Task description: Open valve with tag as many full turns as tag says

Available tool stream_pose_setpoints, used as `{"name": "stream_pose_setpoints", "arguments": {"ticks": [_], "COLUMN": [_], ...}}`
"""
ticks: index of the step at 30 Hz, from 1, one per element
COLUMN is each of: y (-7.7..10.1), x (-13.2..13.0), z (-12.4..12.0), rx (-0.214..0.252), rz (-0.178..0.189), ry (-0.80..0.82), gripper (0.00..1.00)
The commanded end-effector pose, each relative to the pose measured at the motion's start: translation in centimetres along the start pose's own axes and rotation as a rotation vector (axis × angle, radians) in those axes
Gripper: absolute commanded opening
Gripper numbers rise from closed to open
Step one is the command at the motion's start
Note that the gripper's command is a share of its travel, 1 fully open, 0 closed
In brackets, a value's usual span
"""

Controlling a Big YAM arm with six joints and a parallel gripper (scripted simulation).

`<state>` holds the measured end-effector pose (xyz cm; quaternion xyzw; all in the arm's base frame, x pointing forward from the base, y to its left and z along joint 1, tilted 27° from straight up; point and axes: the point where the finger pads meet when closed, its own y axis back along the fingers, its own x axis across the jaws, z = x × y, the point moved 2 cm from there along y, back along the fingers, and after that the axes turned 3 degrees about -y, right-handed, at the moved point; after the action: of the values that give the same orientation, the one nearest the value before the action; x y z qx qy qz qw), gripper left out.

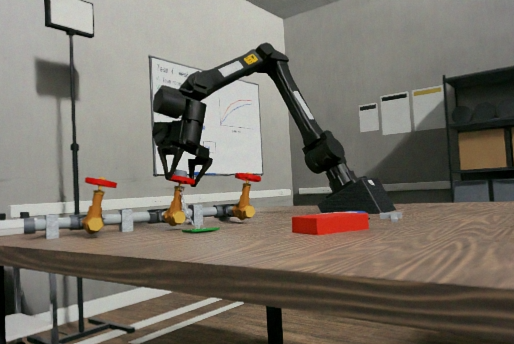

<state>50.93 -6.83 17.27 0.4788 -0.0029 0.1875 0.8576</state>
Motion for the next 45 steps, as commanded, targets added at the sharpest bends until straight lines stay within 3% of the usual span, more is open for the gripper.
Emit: {"name": "stream_pose_setpoints", "arguments": {"ticks": [1, 3, 4, 30, 39, 45], "y": [0.78, 0.78, 0.78, 0.79, 0.79, 0.79], "x": [0.89, 0.96, 0.97, 0.89, 0.89, 0.89], "z": [0.79, 0.81, 0.81, 0.81, 0.81, 0.81], "rx": [-0.01, -0.011, -0.011, -0.011, -0.012, -0.013], "rz": [0.014, 0.017, 0.017, 0.014, 0.014, 0.013], "ry": [-0.06, -0.061, -0.062, -0.057, 0.022, 0.157], "gripper": [1.0, 1.0, 0.0, 0.0, 0.0, 0.0]}}
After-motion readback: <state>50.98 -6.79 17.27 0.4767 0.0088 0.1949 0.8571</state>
